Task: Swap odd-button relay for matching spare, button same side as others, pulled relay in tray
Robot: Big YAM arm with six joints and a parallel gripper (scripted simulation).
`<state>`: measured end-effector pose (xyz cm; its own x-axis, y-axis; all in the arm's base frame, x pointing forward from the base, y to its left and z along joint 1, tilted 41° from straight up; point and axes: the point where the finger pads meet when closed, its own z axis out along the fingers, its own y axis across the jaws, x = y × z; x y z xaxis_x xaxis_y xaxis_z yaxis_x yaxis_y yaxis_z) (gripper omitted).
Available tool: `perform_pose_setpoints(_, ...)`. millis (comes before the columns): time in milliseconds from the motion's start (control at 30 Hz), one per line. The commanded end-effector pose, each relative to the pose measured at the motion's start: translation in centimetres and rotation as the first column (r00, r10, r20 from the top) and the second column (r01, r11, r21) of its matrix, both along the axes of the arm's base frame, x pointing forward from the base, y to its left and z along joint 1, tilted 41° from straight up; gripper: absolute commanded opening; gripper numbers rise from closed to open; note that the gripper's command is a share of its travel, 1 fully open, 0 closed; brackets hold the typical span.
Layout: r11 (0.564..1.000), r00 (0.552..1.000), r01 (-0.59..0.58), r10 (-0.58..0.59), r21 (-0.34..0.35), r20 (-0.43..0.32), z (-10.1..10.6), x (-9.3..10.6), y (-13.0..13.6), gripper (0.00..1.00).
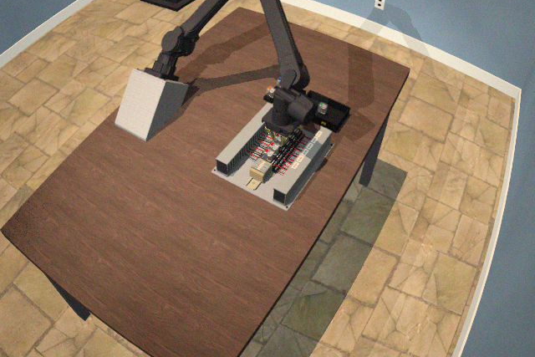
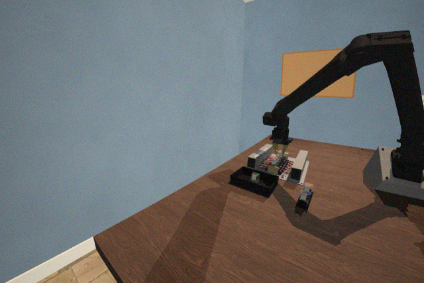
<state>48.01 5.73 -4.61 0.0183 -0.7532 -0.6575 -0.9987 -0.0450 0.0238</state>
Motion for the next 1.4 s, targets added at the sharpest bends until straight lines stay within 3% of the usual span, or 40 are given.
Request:
perform_pose_setpoints(0, 1.0, 0.999, 0.01, -0.01, 0.0, 0.031, 1.27, 0.74, -0.56, 0.0)
perform_pose_setpoints(1367, 1.0, 0.999, 0.007, -0.007, -0.001, 0.039, 1.29, 1.16, -0.3, 0.0)
